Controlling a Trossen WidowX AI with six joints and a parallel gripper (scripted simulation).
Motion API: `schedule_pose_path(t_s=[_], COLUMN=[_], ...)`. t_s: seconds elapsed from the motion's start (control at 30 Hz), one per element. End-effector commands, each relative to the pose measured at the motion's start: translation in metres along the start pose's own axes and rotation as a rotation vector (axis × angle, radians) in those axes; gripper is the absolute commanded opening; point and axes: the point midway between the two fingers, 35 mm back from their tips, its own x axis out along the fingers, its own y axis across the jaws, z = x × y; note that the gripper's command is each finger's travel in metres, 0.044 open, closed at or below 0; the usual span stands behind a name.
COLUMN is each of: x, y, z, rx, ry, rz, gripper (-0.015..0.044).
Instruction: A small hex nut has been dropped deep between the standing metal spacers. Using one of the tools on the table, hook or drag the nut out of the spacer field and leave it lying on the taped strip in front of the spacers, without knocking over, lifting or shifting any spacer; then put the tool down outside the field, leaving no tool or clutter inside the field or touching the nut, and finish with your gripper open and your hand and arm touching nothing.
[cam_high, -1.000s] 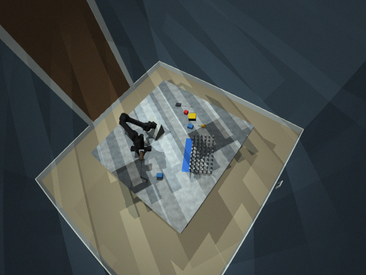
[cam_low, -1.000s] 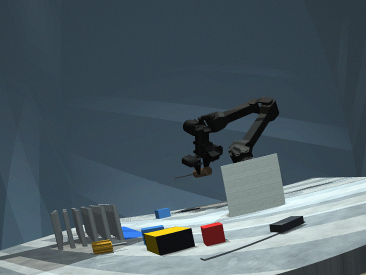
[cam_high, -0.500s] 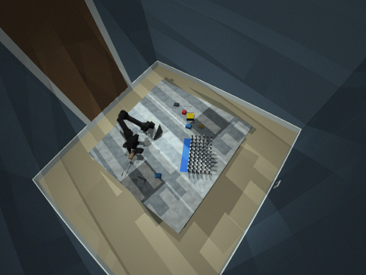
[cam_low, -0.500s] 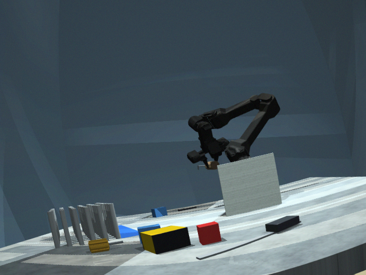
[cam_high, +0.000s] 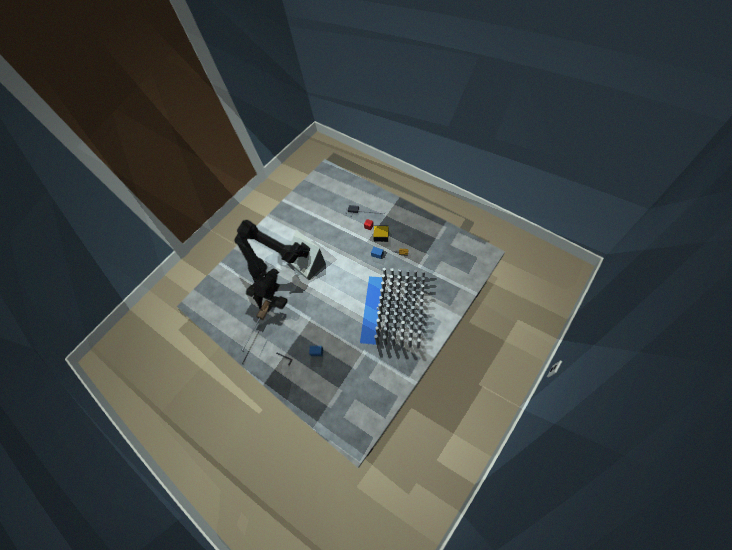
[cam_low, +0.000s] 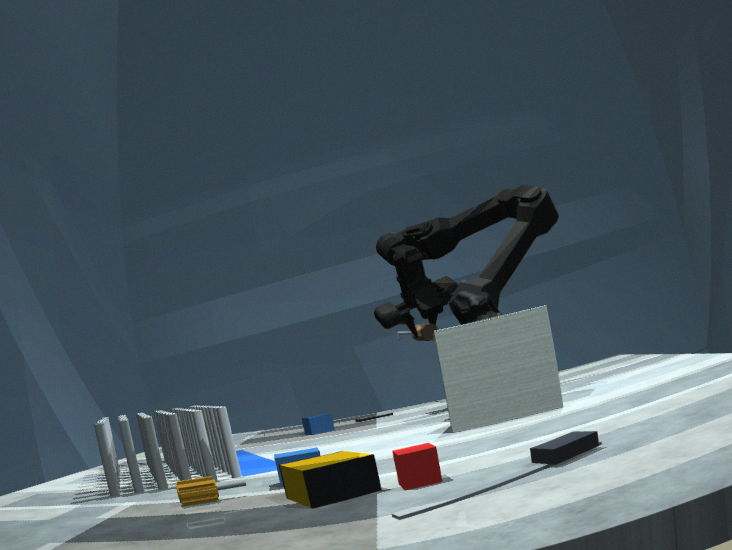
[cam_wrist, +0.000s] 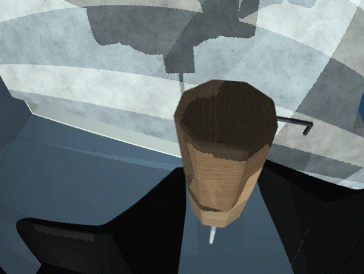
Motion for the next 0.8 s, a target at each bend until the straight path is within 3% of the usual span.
schedule_pose_path(t_s=[0.0,0.77], x=[0.002,0.015], y=[-0.003,-0.013], z=[0.001,0.006], rx=[-0.001,-0.007], ry=[-0.002,-0.018], rz=[-0.003,-0.002], gripper=[0.0000,0.0000])
